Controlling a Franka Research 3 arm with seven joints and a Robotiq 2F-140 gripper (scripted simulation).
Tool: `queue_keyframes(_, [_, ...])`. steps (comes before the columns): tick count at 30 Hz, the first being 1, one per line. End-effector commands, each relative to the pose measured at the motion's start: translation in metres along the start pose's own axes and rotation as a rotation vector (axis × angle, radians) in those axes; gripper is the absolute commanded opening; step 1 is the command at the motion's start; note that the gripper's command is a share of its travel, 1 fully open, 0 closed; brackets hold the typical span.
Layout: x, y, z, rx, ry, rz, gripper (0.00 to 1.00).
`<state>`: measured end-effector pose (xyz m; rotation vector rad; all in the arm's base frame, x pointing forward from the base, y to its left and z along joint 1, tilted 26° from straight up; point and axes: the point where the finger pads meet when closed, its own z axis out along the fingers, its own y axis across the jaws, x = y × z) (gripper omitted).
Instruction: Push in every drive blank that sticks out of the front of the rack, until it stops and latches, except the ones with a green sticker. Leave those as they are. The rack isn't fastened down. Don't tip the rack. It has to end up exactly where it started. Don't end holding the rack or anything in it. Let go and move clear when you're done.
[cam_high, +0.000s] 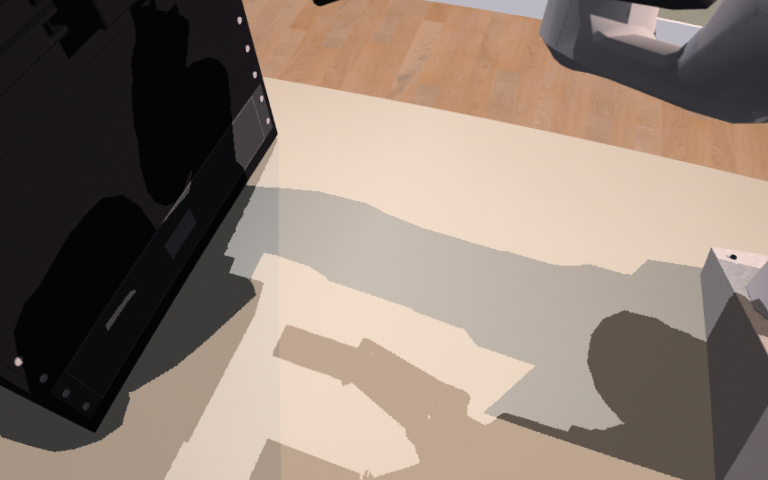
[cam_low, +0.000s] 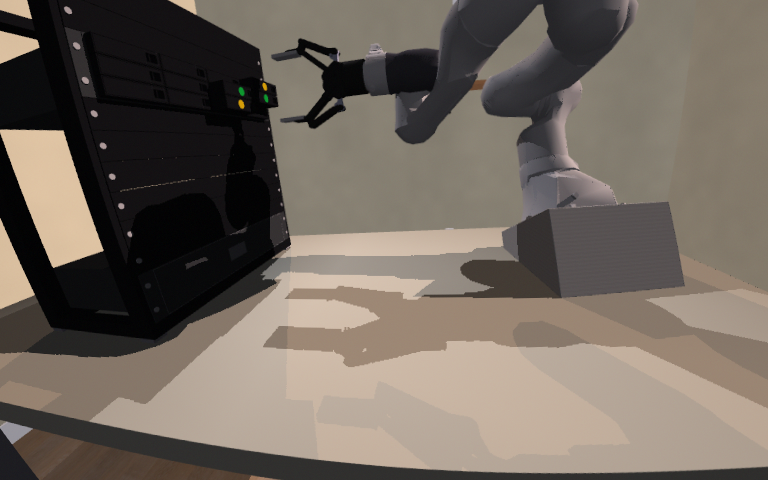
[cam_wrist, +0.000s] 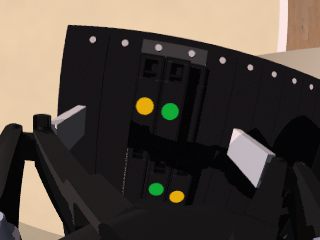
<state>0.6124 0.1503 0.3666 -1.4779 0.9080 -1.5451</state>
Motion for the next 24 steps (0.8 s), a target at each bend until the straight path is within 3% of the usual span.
queue_keyframes(1, [0.0013,-0.0004,-0.0001,0.0,0.001,-0.004,1.0])
queue_keyframes(4, [0.0013,-0.0004,-0.0001,0.0,0.001,-0.004,1.0])
queue_keyframes(5, [0.0013,-0.0004,-0.0001,0.0,0.001,-0.004,0.0])
queue_keyframes(24, [0.0013,-0.0004,-0.0001,0.0,0.001,-0.004,0.0])
